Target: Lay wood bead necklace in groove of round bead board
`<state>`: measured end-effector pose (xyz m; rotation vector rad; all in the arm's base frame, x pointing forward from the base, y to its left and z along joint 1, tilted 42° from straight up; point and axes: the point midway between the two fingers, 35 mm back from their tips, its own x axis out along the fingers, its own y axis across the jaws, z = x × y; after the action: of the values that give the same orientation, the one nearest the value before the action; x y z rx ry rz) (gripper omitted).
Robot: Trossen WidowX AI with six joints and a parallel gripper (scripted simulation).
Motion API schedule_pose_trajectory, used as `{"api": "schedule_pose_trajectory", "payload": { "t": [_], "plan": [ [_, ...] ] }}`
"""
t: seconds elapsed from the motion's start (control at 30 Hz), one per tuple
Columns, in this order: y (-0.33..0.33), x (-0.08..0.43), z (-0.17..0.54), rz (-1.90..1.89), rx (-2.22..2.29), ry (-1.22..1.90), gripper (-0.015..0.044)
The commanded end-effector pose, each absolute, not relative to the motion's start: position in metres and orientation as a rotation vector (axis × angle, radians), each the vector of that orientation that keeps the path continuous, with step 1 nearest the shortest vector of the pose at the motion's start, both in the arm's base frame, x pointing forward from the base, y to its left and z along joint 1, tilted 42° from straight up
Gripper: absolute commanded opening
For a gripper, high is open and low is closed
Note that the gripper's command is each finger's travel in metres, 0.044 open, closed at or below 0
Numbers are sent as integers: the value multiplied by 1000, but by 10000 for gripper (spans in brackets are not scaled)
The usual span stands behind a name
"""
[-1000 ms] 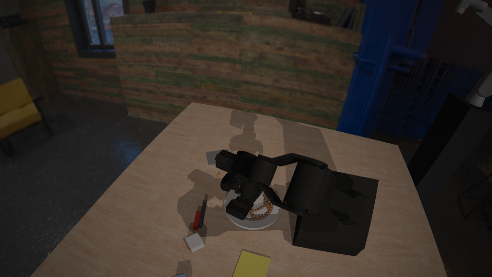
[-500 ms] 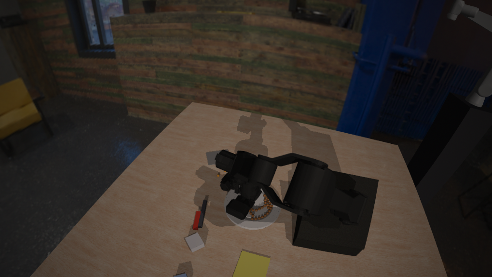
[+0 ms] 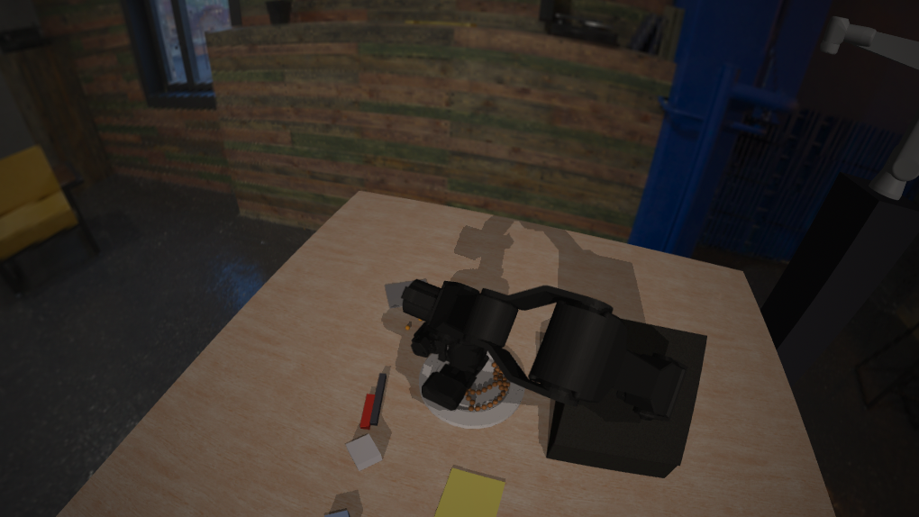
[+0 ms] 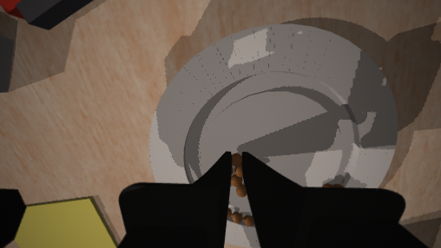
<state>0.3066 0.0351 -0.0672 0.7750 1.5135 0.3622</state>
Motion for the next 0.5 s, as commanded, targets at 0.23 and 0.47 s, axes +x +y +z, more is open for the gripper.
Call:
{"api": "schedule_pose_trajectory", "payload": {
  "t": [0.23,0.47],
  "plan": [
    [32,305,-62,363,781,1518,0],
    [44,318,-51,363,781,1517,0]
  ]
}}
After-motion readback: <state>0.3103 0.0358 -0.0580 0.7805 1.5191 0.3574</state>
